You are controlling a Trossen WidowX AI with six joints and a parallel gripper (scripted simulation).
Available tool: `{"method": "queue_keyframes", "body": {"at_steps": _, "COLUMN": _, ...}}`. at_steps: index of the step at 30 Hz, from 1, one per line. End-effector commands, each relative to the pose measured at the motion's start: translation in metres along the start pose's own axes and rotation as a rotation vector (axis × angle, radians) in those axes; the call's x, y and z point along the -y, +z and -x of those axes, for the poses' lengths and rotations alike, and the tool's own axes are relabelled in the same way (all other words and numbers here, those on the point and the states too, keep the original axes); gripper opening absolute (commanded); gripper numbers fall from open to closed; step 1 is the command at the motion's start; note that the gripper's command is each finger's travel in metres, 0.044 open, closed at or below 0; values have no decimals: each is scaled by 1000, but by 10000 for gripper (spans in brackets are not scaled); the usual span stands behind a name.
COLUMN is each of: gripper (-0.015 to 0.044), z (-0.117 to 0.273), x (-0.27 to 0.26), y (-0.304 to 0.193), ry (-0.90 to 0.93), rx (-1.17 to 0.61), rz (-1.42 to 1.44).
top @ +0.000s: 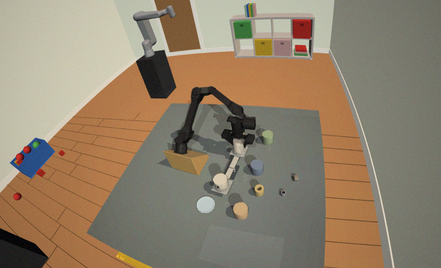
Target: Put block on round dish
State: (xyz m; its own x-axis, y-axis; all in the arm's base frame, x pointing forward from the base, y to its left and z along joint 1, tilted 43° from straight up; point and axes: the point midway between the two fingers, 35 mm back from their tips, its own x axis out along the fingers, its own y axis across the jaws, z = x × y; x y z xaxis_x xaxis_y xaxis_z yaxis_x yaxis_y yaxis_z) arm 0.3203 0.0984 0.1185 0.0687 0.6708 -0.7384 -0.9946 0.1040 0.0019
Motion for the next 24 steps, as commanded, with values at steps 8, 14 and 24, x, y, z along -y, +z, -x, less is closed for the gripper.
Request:
{"method": "queue_keyframes", "body": {"at_steps": 8, "gripper": 0, "z": 18, "x": 4, "y": -1, "ry": -15, "rx": -4, "rz": 5}}
{"method": "queue_keyframes", "body": {"at_steps": 14, "gripper": 0, "z": 26, "x": 5, "y": -2, "ry": -15, "rx": -5, "rz": 5}}
{"method": "queue_keyframes", "body": {"at_steps": 24, "gripper": 0, "z": 38, "x": 4, "y": -2, "ry": -15, "rx": -6, "rz": 5}}
